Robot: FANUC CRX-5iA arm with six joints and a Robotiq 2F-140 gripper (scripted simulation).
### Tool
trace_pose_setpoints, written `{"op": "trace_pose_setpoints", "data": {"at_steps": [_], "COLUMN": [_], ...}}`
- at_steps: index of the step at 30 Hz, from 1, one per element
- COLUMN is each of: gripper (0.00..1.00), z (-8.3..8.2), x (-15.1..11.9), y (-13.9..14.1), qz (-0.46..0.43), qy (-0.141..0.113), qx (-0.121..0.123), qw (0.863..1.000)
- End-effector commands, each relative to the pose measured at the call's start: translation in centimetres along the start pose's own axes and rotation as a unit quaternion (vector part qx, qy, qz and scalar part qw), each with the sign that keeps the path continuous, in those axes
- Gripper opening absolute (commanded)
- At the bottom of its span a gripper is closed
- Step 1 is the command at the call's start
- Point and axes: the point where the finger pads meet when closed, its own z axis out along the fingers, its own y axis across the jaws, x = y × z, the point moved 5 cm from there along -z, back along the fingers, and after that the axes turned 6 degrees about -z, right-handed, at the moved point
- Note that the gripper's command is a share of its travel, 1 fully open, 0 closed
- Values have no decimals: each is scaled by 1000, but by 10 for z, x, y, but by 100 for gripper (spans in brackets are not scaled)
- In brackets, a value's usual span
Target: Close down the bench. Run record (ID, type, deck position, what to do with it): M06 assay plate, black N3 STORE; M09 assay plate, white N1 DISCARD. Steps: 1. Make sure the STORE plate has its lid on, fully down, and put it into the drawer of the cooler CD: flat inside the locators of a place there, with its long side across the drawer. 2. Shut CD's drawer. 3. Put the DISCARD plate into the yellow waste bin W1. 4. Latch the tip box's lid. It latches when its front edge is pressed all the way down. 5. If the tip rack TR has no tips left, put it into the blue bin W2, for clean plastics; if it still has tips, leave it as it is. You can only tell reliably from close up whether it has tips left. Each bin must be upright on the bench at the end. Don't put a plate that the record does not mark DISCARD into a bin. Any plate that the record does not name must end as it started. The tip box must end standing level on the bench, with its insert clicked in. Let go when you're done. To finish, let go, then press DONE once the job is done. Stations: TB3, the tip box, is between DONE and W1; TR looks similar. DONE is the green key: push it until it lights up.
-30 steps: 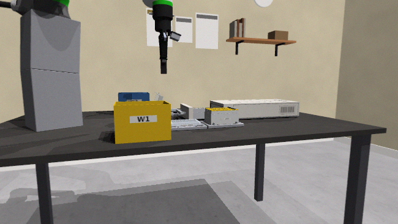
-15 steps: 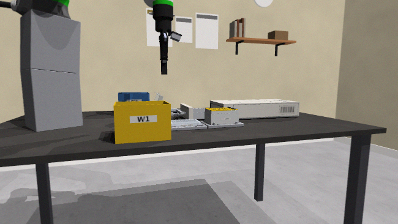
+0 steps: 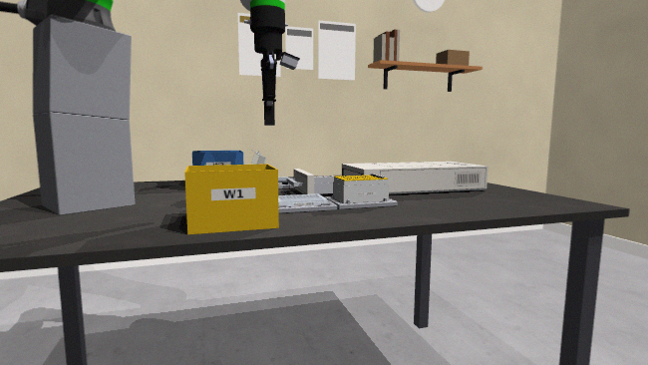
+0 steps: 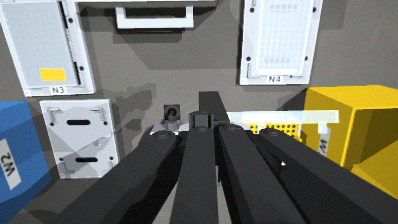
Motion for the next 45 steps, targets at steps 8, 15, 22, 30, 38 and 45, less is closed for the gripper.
{"op": "trace_pose_setpoints", "data": {"at_steps": [8,15,22,30,38,45], "gripper": [10,10,10,10,10,10], "z": [8,15,20,26,26,26], "x": [-3,-6,-8,-11,-11,-11], "y": [36,63,83,106,106,105], "qz": [0,0,0,0,0,0], "qy": [1,1,1,1,1,1], "qx": [1,1,1,1,1,0], "qw": [1000,1000,1000,1000,1000,1000]}}
